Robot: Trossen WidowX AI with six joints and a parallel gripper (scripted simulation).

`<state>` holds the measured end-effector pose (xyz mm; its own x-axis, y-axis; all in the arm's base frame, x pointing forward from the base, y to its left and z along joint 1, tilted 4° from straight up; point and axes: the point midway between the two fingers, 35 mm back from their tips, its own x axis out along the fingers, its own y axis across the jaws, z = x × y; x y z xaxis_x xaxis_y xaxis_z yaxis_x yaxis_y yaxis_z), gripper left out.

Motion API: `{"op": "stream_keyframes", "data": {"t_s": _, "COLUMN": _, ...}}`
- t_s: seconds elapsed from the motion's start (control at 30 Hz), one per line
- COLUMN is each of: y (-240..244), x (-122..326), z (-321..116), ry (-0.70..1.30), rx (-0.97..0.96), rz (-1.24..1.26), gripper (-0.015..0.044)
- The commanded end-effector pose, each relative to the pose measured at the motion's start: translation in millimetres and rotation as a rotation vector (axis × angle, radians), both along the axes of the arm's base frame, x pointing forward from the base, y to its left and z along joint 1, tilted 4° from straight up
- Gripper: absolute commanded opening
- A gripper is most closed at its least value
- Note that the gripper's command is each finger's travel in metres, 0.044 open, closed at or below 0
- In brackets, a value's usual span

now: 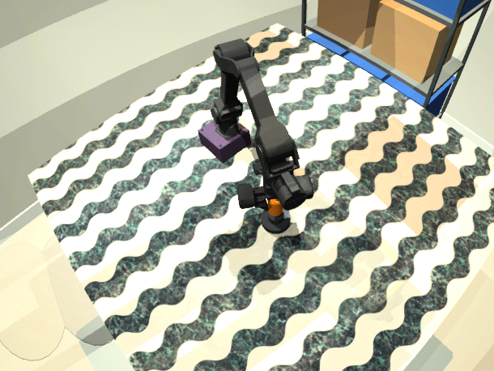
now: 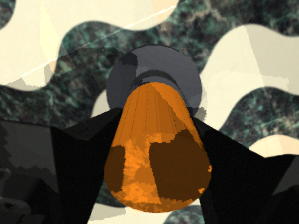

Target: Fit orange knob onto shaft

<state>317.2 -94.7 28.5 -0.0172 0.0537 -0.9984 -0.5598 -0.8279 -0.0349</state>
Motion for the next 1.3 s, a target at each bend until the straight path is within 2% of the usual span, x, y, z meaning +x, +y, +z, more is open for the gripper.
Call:
{"op": "stream_keyframes", "data": {"t_s": 0.0, "y": 0.1, "x": -1.6, "z": 4.2, "ry": -0.004, "rx": -0.004, "rz": -0.02, "gripper": 0.0}}
{"op": "stream_keyframes", "data": {"t_s": 0.17, "y": 0.1, "x": -1.7, "z": 5.2, "ry": 0.008, "rx": -0.007, "rz": -0.239, "gripper": 0.0}}
{"op": "stream_keyframes", "data": {"t_s": 0.83, "y": -2.2, "x": 4.1, "z": 4.2, "ry": 0.08, "rx": -0.026, "rz": -1.621, "gripper": 0.0}}
{"op": "stream_keyframes", "data": {"t_s": 1.27, "y": -3.1, "x": 5.3, "z": 2.5, "ry": 0.082, "rx": -0.027, "rz": -1.667, "gripper": 0.0}}
